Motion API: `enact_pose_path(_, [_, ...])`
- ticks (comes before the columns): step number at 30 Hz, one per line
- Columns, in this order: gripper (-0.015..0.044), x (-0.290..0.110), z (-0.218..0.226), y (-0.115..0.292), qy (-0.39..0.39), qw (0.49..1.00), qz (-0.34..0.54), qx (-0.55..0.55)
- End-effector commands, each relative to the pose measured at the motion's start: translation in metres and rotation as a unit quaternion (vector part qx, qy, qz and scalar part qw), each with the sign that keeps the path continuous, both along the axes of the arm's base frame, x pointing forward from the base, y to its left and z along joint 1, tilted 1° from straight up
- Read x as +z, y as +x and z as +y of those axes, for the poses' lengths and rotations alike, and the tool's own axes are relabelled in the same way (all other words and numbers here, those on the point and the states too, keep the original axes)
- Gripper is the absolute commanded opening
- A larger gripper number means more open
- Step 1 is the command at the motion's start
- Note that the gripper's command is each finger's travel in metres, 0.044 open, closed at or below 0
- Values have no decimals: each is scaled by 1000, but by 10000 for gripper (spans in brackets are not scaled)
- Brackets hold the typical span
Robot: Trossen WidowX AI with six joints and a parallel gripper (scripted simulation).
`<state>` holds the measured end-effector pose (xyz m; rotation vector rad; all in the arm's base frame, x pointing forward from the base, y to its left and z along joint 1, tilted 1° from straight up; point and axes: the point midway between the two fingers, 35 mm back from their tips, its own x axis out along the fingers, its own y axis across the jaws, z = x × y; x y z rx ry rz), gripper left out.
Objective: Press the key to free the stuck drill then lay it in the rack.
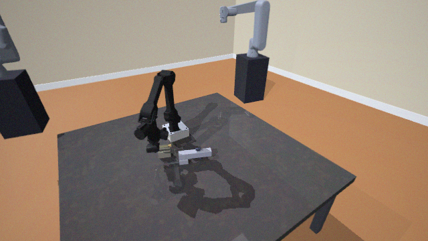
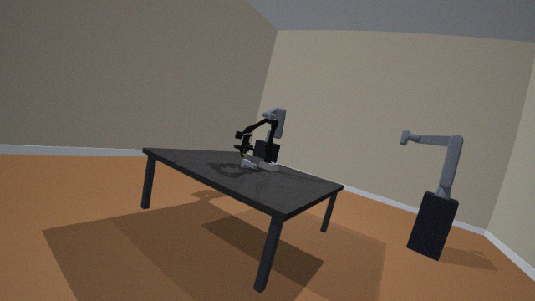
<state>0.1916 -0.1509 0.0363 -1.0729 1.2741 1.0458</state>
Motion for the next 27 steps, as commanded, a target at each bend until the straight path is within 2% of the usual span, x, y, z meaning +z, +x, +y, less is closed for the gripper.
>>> enact_pose_path(1, [0, -1, 0, -9, -1, 1000, 0, 1])
enact_pose_path(14, [0, -2, 1, -29, -1, 1000, 1, 1])
enact_pose_path(27, [0, -21, 0, -26, -1, 1000, 0, 1])
